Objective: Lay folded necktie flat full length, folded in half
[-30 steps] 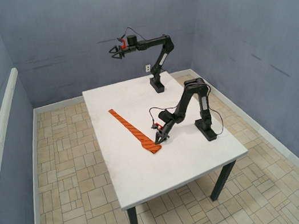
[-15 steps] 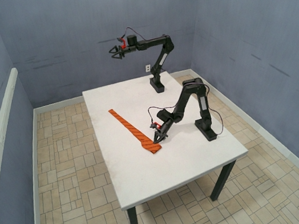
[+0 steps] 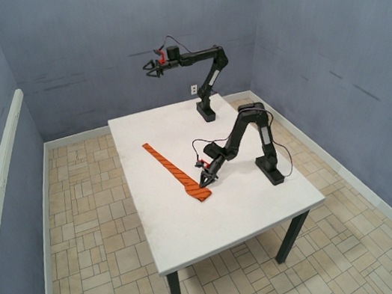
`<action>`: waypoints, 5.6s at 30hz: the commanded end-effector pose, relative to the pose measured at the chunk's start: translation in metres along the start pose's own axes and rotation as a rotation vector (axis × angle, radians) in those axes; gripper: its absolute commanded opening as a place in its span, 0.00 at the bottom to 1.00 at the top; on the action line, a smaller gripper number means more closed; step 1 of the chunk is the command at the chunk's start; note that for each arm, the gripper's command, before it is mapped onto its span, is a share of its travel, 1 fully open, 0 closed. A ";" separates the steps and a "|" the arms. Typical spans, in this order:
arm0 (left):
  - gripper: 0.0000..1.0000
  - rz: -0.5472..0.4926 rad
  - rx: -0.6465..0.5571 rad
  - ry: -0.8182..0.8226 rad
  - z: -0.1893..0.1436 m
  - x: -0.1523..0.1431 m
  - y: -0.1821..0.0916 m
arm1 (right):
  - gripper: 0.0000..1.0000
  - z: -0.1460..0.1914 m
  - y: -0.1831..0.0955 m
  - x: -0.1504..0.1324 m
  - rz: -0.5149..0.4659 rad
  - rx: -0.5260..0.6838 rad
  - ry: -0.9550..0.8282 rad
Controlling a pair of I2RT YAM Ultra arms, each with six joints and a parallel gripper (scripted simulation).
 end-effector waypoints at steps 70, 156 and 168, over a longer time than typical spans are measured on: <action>0.17 -0.003 0.025 -0.031 0.009 0.027 -0.001 | 1.00 -0.004 -0.010 0.028 -0.076 -0.001 0.010; 0.08 -0.003 0.025 -0.031 0.003 0.029 -0.001 | 1.00 -0.004 -0.010 0.028 -0.076 -0.001 0.010; 0.05 -0.003 0.025 -0.031 0.001 0.028 -0.001 | 1.00 -0.004 -0.010 0.028 -0.076 -0.001 0.010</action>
Point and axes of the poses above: on each arm, the point where the finger pads meet when closed, its own y axis out along the fingers, its own z axis across the jaws, x = y × z, the point moved 5 cm from there along -y, back along the fingers, and after that the axes turned 6 degrees about -y, right-handed, at the moved point
